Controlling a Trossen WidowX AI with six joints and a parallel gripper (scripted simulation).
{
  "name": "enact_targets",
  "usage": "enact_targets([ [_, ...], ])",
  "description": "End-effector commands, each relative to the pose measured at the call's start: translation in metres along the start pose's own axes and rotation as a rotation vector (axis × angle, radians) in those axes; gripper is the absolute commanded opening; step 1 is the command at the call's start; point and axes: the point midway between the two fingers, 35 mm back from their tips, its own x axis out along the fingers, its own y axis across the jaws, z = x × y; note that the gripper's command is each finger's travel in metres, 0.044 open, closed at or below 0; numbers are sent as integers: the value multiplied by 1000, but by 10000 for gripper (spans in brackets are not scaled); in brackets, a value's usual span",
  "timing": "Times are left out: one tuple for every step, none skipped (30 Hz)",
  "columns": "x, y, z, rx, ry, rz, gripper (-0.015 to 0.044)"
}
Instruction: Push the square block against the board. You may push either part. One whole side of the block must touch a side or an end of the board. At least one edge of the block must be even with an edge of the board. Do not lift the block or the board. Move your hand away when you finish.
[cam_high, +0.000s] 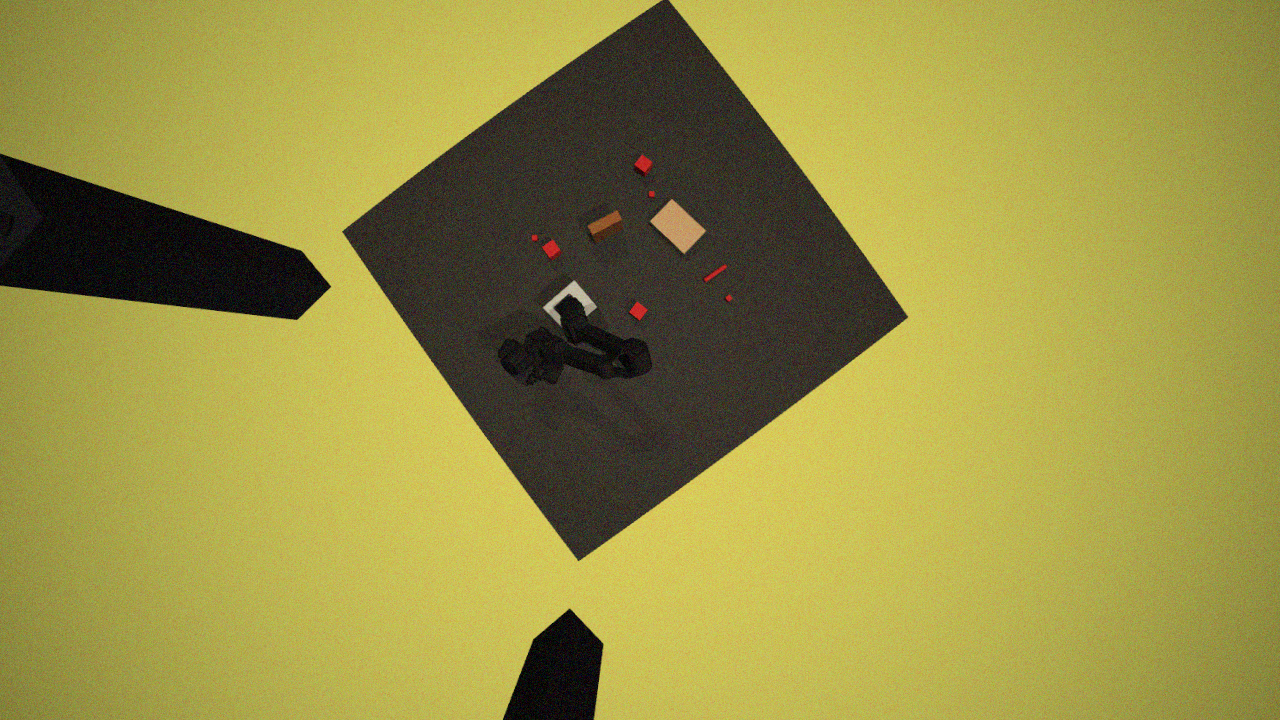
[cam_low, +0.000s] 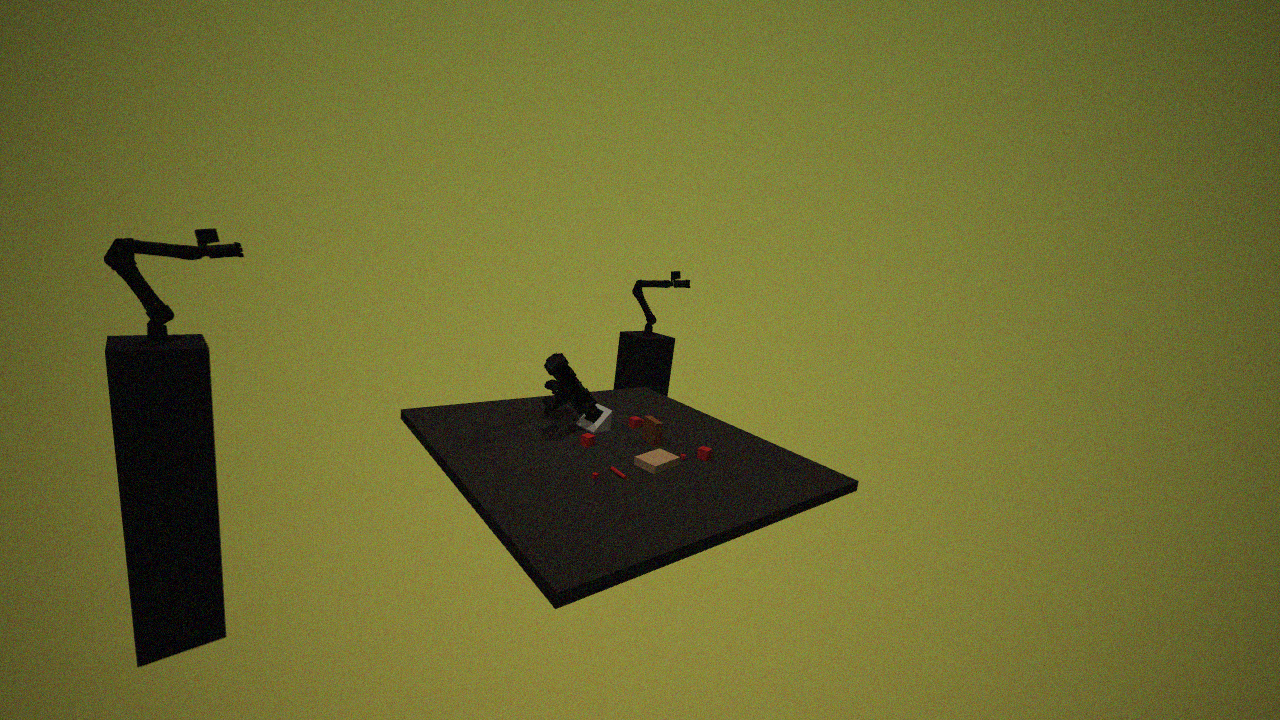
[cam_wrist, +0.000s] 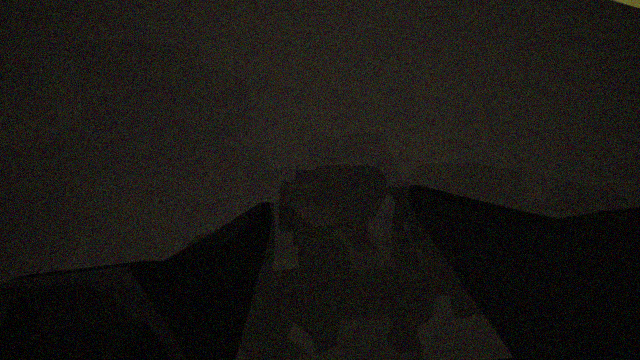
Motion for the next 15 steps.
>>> enact_targets([
  [0,0,0,0,0,0,374],
  [0,0,0,0,0,0,347],
  [0,-1,0,4,-1,-4,321],
  [-2,-3,1,18,-4,-14,295],
  [-4,-8,3,41,-10,-31,269],
  [-6,-13,5,68,-16,-52,242],
  [-9,-18,7,94,-22,-72,216],
  [-12,-23,9,111,-24,-93,190],
  [-14,-29,10,127,-25,-114,164],
  [-17,-34,12,144,-25,-135,137],
  [-19,-40,13,160,-26,-155,111],
  [-22,-45,14,176,-26,-176,85],
  [-26,-51,15,197,-27,-200,59],
  [-30,-59,16,219,-27,-227,32],
  [-34,-66,17,242,-27,-253,6],
])
